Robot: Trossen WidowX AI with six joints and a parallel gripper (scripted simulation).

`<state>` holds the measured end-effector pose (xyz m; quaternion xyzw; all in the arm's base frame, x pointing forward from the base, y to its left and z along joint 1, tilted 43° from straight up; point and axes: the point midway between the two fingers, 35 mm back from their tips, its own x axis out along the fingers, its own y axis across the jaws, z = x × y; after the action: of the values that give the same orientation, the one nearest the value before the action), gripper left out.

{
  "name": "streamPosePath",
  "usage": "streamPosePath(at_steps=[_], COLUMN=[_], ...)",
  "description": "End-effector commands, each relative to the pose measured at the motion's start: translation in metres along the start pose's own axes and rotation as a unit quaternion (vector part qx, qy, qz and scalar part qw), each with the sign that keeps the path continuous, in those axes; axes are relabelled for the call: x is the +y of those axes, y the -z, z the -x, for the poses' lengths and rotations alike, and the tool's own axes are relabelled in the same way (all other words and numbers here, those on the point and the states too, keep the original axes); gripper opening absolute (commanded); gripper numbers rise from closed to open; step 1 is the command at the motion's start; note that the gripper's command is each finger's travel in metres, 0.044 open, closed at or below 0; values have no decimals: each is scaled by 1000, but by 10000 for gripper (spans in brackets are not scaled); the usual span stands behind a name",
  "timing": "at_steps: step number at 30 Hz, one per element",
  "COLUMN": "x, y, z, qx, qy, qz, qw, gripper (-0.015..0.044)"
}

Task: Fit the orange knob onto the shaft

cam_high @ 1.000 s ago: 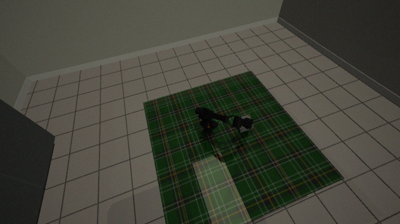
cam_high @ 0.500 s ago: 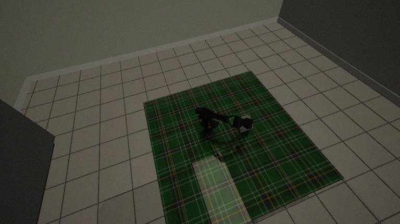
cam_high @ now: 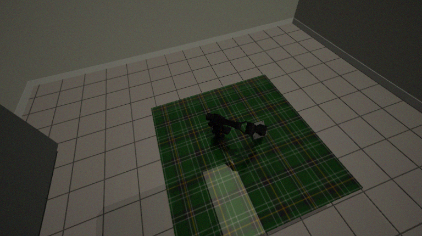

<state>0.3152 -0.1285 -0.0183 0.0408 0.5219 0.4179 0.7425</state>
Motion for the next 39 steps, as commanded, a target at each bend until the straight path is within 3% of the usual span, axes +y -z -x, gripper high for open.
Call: streamPosePath(at_steps=[1,13,20,39], x=[0,2,1,2], y=[1,0,0,1], z=[0,5,5,-1], qx=[-2,-2,-1,-2], qy=[1,1,1,1], qz=[3,7,108,108], qw=[1000,1000,994,994], gripper=[0,0,0,0])
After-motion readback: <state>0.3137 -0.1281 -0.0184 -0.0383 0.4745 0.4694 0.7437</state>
